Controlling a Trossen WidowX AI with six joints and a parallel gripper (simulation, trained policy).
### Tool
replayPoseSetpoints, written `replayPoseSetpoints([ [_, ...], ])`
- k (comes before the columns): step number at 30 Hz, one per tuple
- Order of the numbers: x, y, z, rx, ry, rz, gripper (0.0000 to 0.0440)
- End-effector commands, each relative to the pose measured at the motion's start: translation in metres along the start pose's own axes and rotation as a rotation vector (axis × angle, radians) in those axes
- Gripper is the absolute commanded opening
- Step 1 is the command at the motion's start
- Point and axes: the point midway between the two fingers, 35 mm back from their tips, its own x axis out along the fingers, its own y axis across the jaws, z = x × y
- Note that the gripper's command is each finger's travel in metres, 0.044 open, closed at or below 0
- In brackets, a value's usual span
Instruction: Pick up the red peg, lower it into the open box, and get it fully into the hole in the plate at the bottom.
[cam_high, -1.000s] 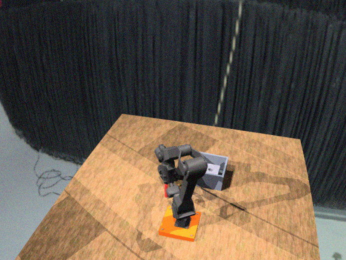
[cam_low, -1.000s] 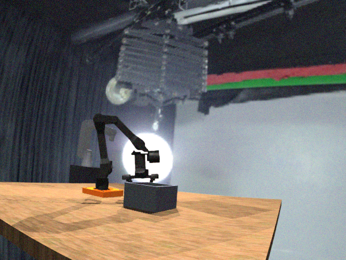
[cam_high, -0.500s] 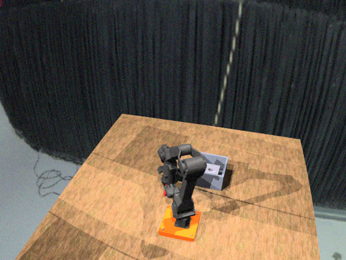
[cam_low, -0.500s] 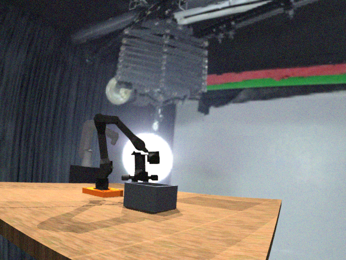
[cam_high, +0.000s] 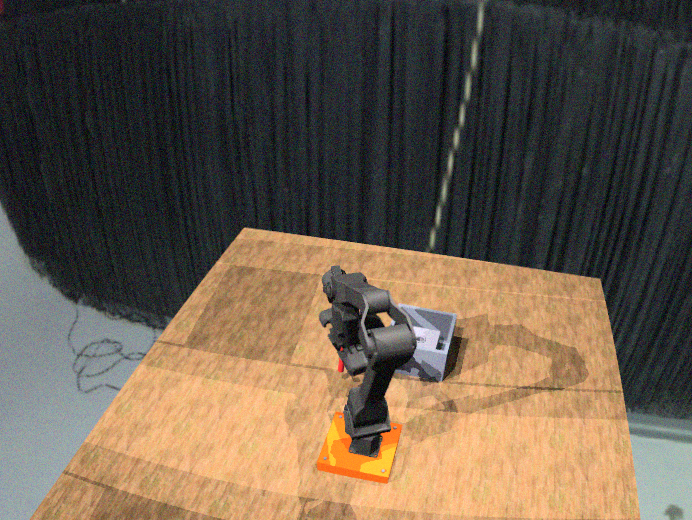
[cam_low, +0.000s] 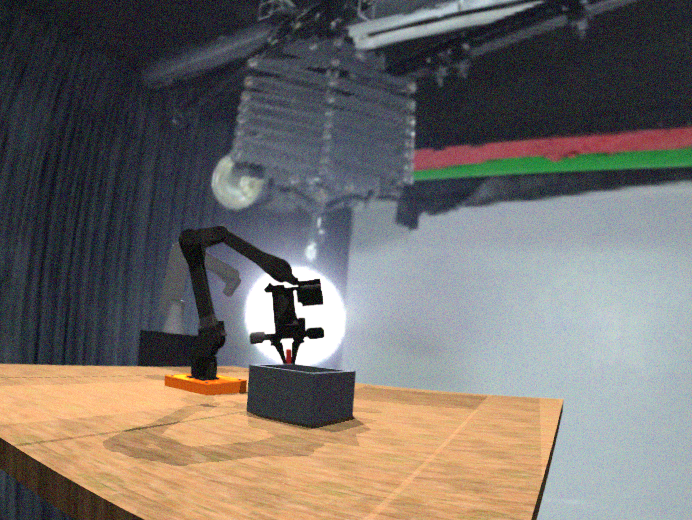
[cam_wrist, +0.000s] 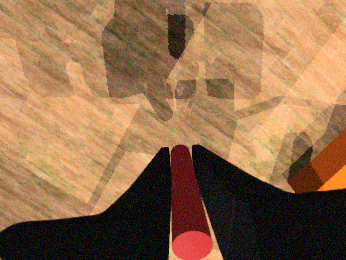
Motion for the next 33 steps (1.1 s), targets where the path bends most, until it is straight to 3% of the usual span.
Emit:
replayPoseSetpoints([
  [1, -0.015, 0.006, 0.012, -0.016, -0.033, 0.024, 0.0000],
  [13, -0.050, 0.019, 0.064, 0.003, -0.130, 0.050, 0.0000],
  [33, -0.048, 0.015, 0.149, 0.132, -0.218, 0.042, 0.0000],
])
